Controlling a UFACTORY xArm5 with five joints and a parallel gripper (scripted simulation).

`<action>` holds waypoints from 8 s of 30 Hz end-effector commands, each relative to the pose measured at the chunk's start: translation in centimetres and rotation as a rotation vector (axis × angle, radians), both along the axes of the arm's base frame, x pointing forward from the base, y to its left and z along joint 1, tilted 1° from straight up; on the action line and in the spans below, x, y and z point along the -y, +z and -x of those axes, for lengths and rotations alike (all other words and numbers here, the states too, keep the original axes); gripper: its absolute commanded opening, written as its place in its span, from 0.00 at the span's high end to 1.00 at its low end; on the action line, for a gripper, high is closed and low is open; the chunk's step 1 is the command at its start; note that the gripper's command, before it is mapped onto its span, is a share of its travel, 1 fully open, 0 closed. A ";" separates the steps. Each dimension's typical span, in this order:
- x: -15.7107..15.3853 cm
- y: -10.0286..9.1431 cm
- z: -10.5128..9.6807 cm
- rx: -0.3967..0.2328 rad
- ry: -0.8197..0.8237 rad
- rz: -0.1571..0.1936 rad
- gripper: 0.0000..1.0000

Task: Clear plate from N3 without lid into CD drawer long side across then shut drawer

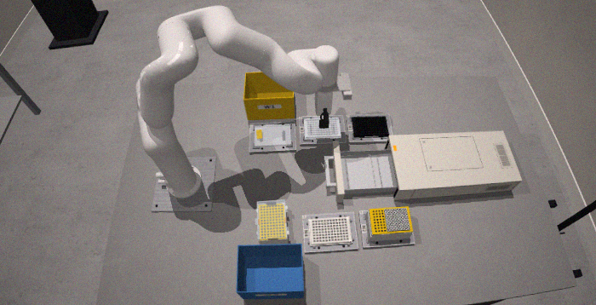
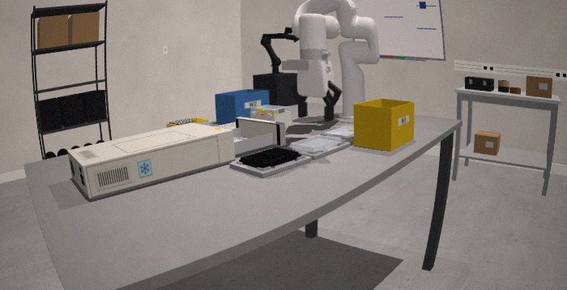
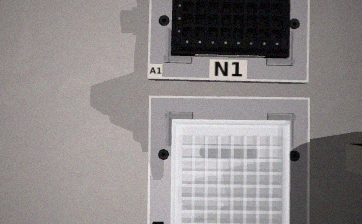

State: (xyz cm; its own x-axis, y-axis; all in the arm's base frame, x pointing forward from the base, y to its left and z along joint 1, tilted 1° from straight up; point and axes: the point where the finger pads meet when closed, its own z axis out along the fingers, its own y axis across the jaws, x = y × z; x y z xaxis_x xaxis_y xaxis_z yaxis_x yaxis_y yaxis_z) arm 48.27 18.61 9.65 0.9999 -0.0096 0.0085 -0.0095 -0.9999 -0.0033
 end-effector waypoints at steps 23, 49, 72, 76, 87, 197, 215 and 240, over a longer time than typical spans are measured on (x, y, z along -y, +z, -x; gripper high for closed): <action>-0.1 -3.7 -0.2 0.000 0.000 -0.015 0.00; -0.1 -4.7 -0.2 0.000 0.000 -0.015 0.00; -0.2 -6.0 -0.2 0.000 0.000 -0.015 0.00; -0.2 -6.3 -0.2 0.000 0.000 -0.015 0.00; -0.2 -6.3 -0.2 0.000 0.000 -0.015 0.00; -0.1 -3.2 -0.2 0.000 0.000 -0.015 1.00; -0.1 -0.5 -0.2 0.000 0.000 -0.015 1.00; 0.0 3.0 -0.1 0.000 0.000 -0.015 1.00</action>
